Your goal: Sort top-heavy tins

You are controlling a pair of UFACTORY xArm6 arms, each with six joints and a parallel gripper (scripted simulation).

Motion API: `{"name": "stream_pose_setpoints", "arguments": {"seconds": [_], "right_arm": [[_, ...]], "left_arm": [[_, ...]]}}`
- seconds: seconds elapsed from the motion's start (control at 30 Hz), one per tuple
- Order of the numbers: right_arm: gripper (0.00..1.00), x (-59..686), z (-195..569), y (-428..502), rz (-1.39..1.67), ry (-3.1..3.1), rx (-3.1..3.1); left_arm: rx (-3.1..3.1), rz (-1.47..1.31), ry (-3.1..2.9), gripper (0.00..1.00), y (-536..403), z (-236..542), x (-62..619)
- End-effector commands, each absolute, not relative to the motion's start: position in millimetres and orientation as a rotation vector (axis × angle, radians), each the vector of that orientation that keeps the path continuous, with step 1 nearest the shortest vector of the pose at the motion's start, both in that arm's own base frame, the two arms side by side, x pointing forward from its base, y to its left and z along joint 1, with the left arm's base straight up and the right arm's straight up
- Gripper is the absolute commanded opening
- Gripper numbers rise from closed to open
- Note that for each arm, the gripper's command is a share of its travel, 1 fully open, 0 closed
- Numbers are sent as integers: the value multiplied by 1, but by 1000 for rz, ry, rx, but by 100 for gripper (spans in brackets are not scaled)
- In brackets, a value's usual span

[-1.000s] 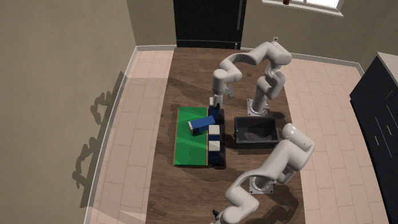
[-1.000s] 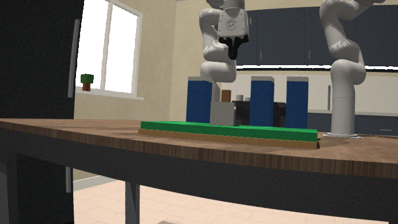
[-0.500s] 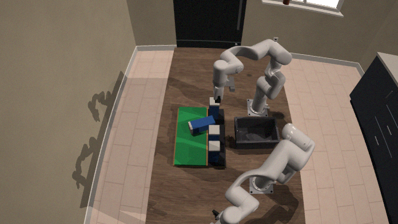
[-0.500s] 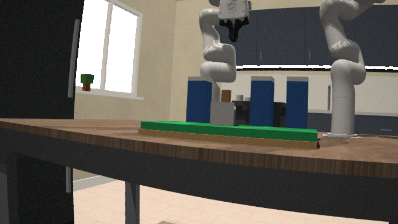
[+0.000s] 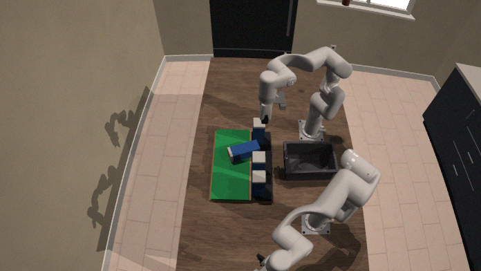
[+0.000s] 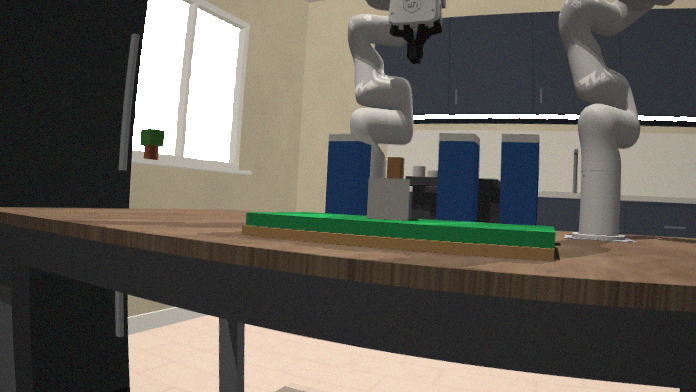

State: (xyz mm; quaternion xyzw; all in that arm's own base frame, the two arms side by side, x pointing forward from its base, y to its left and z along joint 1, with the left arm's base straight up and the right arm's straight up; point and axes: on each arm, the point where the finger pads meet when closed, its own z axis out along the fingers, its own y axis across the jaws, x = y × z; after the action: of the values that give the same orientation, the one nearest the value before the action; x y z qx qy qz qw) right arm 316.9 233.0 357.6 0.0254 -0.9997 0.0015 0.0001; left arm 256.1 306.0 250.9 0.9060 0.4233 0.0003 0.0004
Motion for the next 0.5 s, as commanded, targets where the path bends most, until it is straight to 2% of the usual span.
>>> {"name": "stream_pose_setpoints", "arguments": {"seconds": [0.0,0.47], "right_arm": [[0,303,360,260,1,-3145,80],[0,266,360,327,-1,-3144,81]], "left_arm": [[2847,7,1330,100,307,252,257],[2847,7,1330,100,307,252,257]]}}
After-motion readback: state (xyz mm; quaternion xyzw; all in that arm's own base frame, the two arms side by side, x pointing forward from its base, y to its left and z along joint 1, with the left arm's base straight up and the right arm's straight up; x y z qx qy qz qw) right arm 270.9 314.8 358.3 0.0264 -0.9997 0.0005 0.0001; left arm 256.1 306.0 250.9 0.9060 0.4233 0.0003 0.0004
